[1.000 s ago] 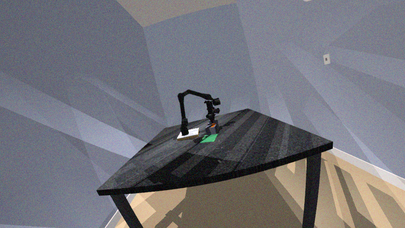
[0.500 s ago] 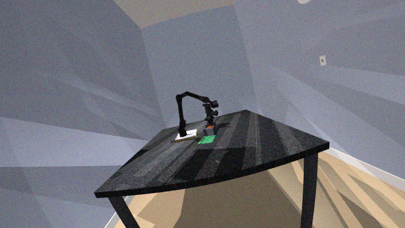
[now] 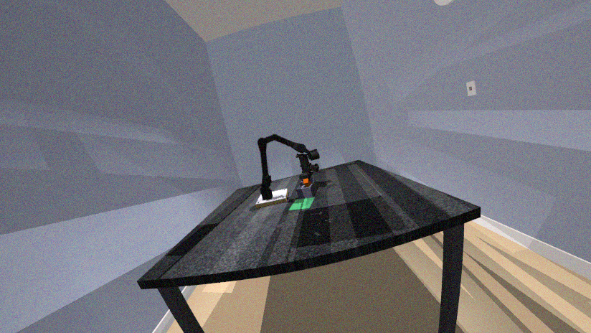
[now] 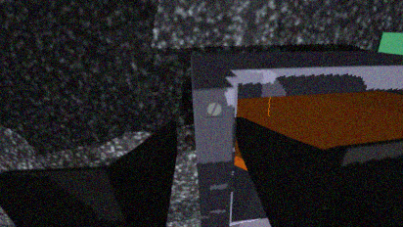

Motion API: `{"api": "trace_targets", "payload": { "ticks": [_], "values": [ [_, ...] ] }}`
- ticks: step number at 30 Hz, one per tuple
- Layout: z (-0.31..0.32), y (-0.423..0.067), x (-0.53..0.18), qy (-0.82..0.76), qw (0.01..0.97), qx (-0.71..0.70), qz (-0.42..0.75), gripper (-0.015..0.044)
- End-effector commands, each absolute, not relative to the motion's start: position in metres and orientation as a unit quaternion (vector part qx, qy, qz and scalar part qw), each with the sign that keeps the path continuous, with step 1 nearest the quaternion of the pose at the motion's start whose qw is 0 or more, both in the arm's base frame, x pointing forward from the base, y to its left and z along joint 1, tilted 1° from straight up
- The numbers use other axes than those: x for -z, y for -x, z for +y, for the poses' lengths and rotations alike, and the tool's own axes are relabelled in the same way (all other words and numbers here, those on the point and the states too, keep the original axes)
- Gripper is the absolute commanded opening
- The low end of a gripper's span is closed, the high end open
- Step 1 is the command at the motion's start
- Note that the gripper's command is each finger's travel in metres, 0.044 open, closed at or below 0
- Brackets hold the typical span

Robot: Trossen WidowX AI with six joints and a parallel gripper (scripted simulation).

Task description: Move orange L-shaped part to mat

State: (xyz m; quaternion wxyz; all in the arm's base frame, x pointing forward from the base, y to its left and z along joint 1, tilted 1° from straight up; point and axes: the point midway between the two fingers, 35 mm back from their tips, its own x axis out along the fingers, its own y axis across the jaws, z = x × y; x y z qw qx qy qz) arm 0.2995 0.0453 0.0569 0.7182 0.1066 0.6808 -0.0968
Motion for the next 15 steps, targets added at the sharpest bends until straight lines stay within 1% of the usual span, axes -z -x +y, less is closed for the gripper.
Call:
{"api": "trace_targets", "payload": {
  "ticks": [1,15],
  "values": [
    [0.0431,-0.2971,-0.0536,-0.102,0.715,0.1,0.685,0.018],
    [0.0452,-0.2989,-0.0556,-0.106,0.717,0.097,0.682,0.018]
  ]
}}
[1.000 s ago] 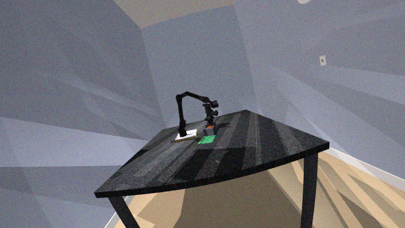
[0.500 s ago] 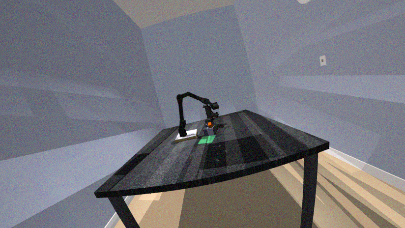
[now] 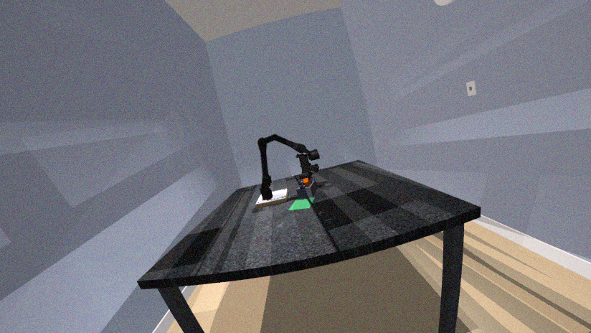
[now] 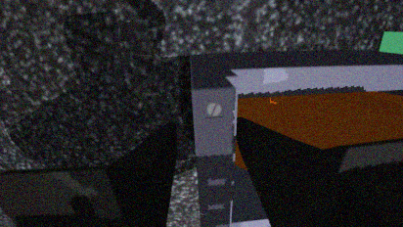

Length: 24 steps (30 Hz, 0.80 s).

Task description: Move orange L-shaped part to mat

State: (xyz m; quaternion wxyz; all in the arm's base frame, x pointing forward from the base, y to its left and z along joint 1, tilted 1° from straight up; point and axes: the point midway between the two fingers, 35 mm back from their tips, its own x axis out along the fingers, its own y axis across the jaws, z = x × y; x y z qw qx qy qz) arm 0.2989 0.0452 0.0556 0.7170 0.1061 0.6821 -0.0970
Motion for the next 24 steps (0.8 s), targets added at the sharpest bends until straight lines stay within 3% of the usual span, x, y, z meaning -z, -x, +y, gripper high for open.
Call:
{"api": "trace_targets", "payload": {
  "ticks": [1,13,24],
  "values": [
    [0.045,-0.299,-0.056,-0.106,0.717,0.097,0.682,0.018],
    [0.054,-0.3,-0.07,-0.102,0.715,0.1,0.685,0.018],
    [0.044,-0.293,-0.164,-0.102,0.715,0.1,0.685,0.018]
  ]
}}
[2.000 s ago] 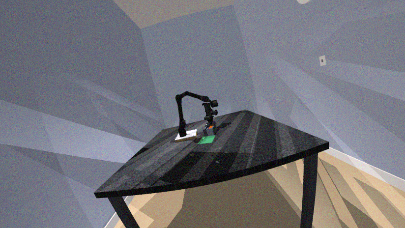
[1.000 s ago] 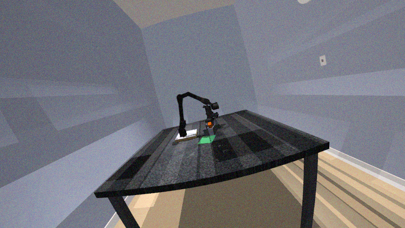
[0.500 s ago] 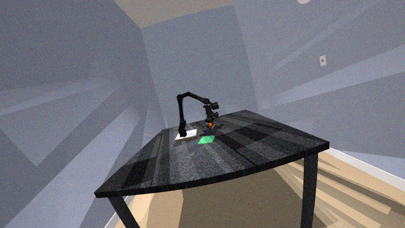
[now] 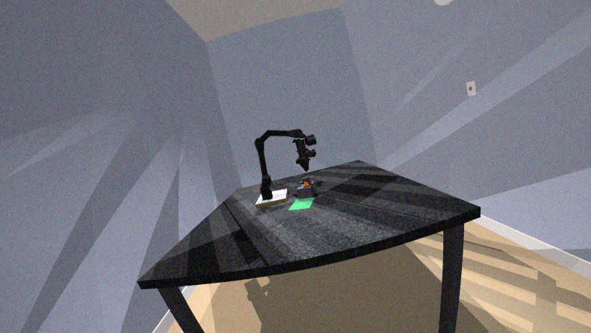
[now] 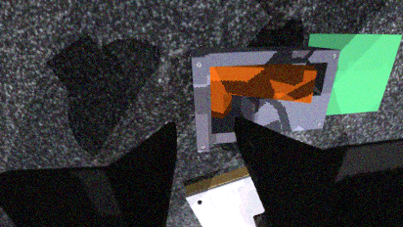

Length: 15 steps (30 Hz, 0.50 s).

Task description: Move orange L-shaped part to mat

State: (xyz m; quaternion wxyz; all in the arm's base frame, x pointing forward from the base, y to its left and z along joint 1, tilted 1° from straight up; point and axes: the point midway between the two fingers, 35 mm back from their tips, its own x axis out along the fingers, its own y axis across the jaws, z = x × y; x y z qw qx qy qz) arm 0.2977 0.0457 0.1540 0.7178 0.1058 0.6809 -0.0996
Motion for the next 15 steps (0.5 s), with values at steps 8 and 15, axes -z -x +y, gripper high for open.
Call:
{"api": "trace_targets", "payload": {
  "ticks": [8,15],
  "values": [
    [0.0449,-0.2964,-0.1648,-0.107,0.723,0.098,0.676,0.018],
    [0.0449,-0.2964,-0.1648,-0.107,0.723,0.098,0.676,0.018]
  ]
}}
